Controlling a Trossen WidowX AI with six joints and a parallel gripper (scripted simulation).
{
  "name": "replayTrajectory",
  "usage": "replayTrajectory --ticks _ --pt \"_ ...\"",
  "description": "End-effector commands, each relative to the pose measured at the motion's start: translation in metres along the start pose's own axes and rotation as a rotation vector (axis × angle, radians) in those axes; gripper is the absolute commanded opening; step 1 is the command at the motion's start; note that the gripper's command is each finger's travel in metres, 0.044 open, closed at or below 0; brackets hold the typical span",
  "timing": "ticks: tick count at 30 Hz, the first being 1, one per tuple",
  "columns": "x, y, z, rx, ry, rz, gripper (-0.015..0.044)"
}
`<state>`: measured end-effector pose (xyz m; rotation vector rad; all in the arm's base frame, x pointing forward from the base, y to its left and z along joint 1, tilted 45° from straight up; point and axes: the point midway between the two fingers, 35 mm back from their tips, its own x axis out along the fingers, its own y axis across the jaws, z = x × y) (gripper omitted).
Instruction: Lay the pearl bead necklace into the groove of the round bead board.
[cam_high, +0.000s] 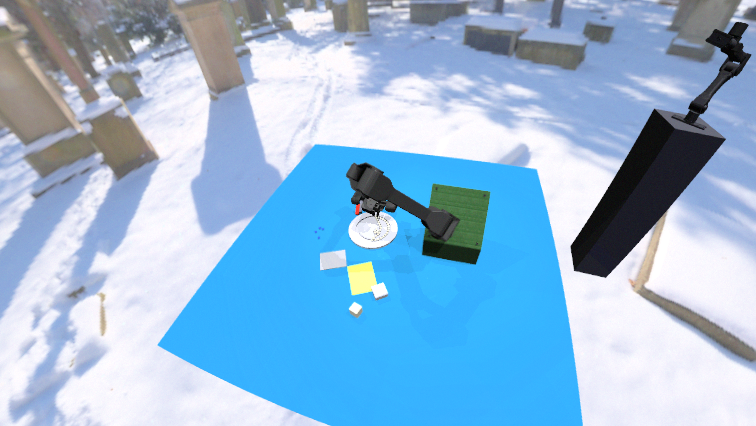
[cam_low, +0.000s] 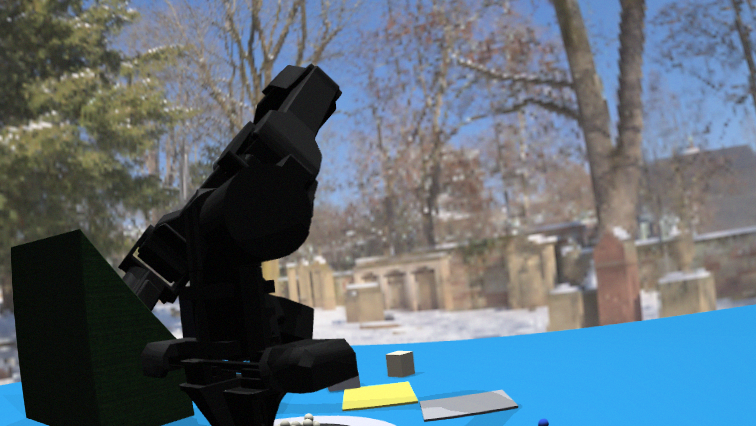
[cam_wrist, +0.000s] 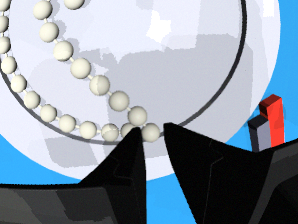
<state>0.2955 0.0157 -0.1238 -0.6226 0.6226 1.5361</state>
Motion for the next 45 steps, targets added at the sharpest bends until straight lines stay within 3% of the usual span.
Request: replayTrajectory --ticks 1,12,40,45 --pt "-0.0007 -0.0001 0.0001 0.0 0.0 -0.001 0.0157" --pt "-0.0019 0.001 0.0003 0.007 -0.002 0.002 0.044" --pt "-0.0049 0.0009 0.0002 0.006 0.0 0.005 0.044" --pt "-0.0098 0.0026 0.003 0.358 0.001 0.005 0.0309"
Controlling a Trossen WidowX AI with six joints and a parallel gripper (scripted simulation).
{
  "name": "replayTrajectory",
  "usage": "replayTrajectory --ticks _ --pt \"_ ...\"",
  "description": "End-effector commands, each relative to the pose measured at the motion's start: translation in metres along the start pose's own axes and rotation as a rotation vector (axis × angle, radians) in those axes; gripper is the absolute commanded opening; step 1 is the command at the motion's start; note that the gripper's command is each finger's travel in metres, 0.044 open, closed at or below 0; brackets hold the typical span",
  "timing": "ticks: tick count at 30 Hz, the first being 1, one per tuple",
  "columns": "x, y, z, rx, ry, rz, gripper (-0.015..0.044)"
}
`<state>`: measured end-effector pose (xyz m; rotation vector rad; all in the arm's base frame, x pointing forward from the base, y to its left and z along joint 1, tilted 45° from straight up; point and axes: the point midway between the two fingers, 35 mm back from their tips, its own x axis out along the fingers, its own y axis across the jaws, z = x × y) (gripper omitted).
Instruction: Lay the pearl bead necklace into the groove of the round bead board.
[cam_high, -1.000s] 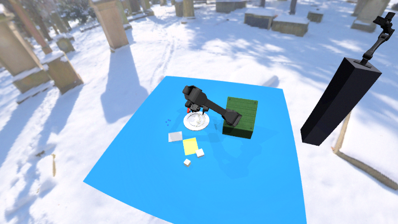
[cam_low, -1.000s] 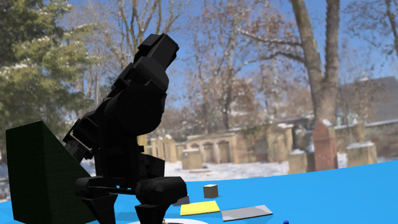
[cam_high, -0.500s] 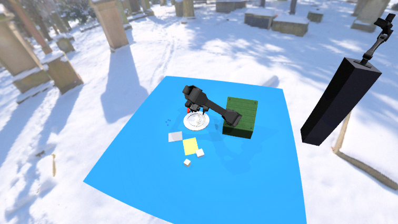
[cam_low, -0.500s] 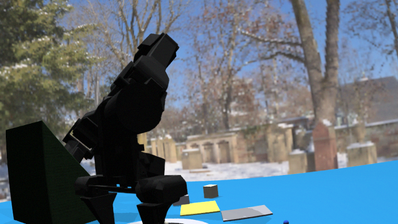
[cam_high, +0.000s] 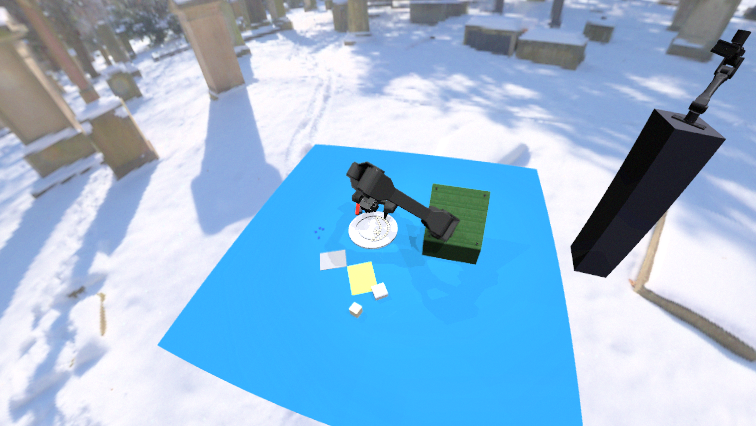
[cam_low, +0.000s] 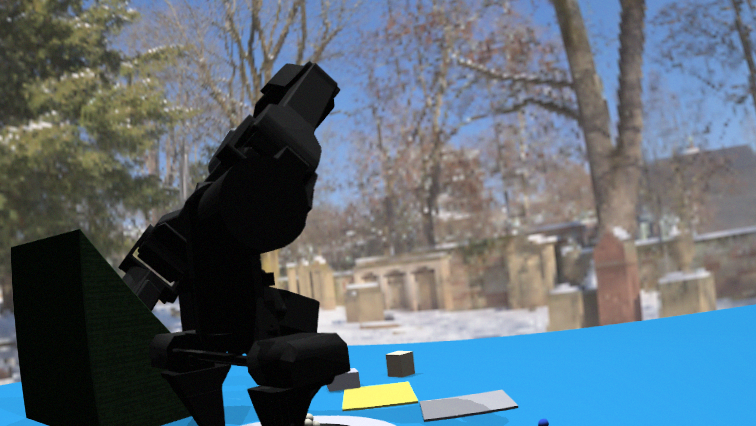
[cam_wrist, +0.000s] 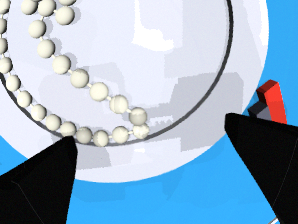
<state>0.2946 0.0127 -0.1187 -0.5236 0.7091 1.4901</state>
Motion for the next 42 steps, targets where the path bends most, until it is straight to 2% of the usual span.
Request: replayTrajectory --ticks 1,7,8,11,31,42 --pt "-0.006 0.002 0.002 0.336 0.007 0.0 0.0282" --pt "-0.014 0.006 0.006 0.942 0.007 -0.002 0.0125" --pt "-0.015 0.006 0.007 1.043 0.007 -0.003 0.012" --pt "-0.019 0.008 0.009 1.335 0.007 -0.004 0.012" --pt "-0.031 0.015 0.016 2.28 0.005 -0.007 0.012" --pt "-0.032 0.015 0.016 2.305 0.005 -0.007 0.012"
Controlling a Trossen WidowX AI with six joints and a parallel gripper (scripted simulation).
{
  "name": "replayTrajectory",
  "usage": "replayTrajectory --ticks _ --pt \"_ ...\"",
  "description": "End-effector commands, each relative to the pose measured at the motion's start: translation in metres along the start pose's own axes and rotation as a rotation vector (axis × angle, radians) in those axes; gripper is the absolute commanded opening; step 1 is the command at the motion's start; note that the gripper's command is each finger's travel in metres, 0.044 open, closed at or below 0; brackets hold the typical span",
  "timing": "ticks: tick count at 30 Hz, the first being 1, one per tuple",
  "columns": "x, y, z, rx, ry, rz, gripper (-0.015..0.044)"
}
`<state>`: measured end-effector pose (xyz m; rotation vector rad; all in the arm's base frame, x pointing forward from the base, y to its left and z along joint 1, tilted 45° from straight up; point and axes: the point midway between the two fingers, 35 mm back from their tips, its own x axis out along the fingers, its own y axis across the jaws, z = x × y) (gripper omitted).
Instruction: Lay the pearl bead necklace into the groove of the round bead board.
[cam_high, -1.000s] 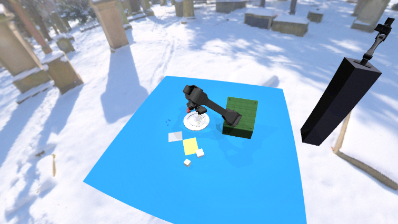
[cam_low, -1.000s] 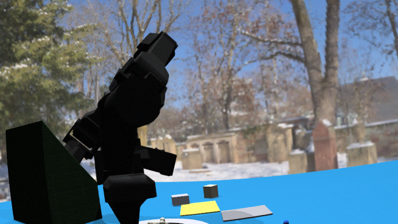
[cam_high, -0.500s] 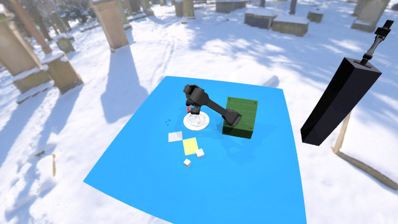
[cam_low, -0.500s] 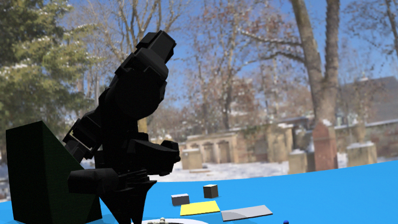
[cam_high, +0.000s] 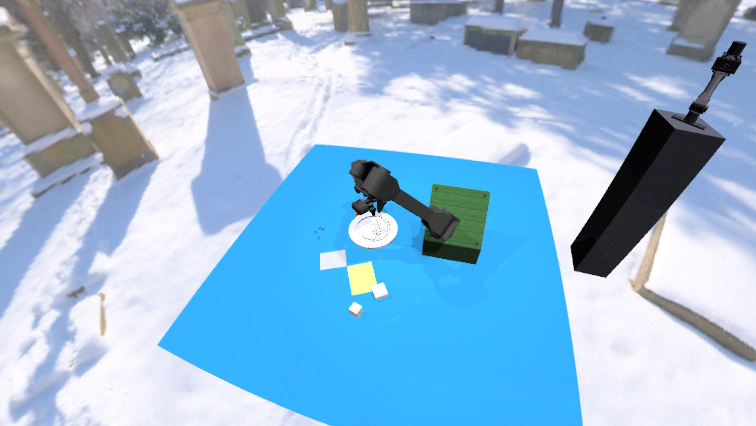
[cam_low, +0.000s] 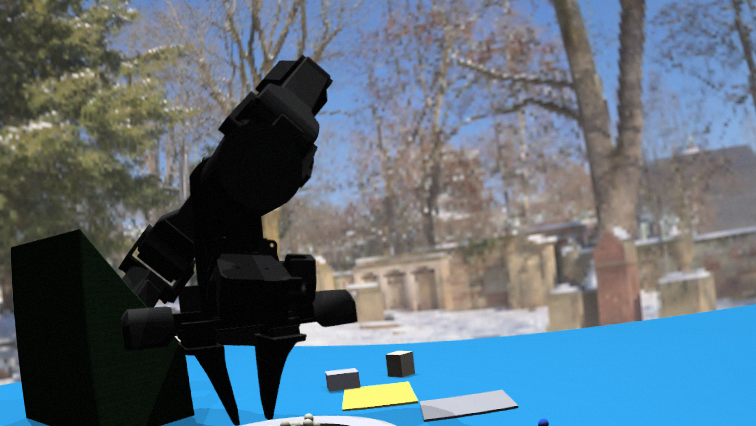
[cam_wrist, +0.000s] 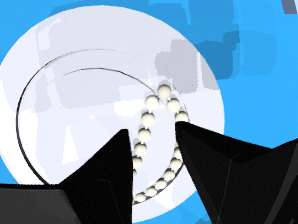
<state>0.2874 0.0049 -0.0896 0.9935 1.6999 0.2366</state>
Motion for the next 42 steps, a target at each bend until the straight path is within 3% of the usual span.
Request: replayTrajectory --ticks 1,23,42 --pt "-0.006 0.0 -0.005 0.322 -0.003 -0.015 0.012" --pt "0.004 0.002 -0.003 0.308 -0.011 -0.014 0.012" --pt "0.034 0.0 -0.006 0.321 -0.002 -0.013 0.012"
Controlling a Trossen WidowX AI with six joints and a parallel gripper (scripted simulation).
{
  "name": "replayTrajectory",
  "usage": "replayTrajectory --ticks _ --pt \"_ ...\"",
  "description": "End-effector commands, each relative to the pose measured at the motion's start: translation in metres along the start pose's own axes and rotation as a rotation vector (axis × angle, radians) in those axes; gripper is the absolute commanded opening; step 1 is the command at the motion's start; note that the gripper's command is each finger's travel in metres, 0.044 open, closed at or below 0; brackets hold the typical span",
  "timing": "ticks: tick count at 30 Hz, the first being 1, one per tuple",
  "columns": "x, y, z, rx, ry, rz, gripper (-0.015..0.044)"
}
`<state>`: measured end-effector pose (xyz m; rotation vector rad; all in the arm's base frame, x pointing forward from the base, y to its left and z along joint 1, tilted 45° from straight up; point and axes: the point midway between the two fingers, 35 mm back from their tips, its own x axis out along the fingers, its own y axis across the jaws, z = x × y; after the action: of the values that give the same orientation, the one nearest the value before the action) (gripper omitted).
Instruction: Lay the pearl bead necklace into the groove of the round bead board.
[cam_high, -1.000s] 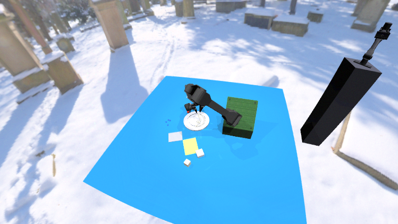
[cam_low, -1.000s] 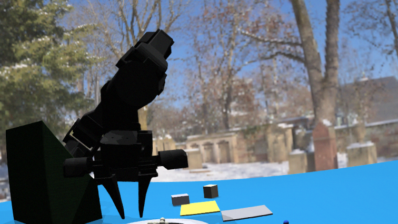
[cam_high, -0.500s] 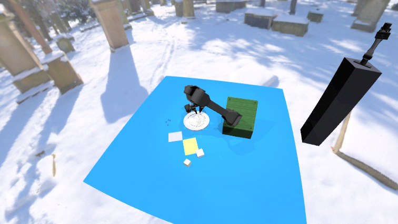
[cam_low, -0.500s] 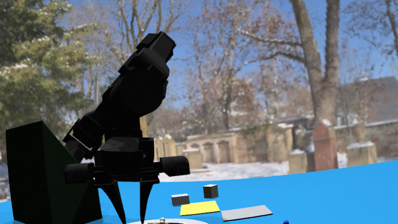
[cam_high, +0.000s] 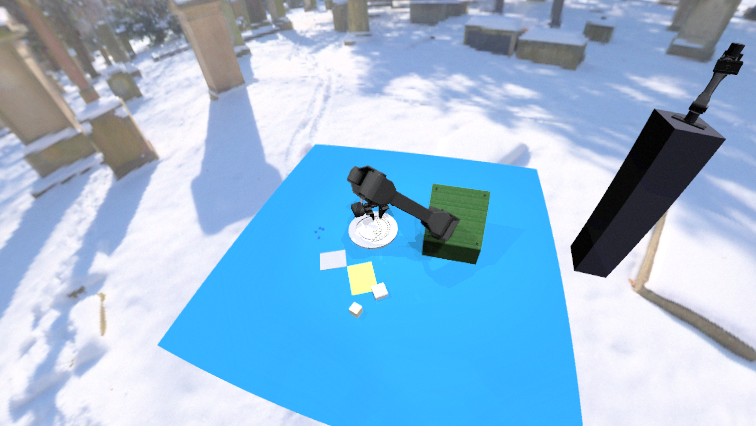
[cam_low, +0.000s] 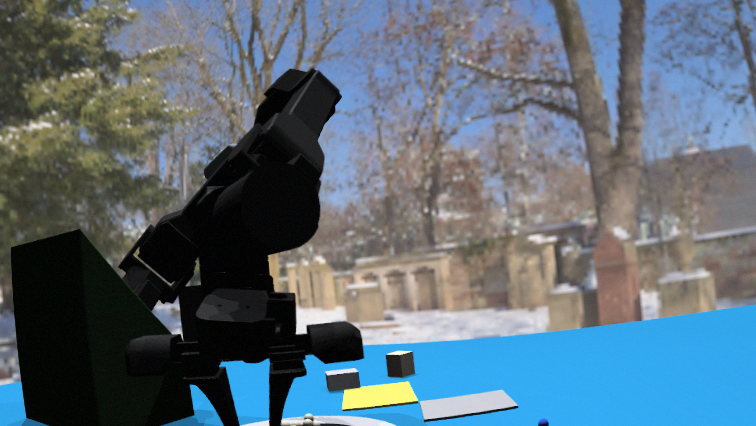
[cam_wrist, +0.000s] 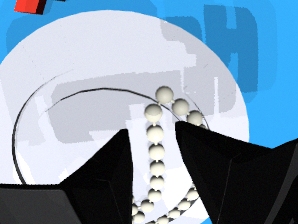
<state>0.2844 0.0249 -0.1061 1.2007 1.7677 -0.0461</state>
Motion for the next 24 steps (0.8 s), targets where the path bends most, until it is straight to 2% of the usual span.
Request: replayTrajectory --ticks 1,7,12,24 --pt "0.0084 -0.002 -0.0028 0.013 0.01 0.003 0.012" --pt "0.0086 -0.0021 -0.0029 0.013 0.01 0.003 0.012" --pt "0.0065 -0.0016 -0.0013 0.006 0.005 -0.001 0.0" --pt "0.0065 -0.0016 -0.0013 0.006 0.005 -0.001 0.0"
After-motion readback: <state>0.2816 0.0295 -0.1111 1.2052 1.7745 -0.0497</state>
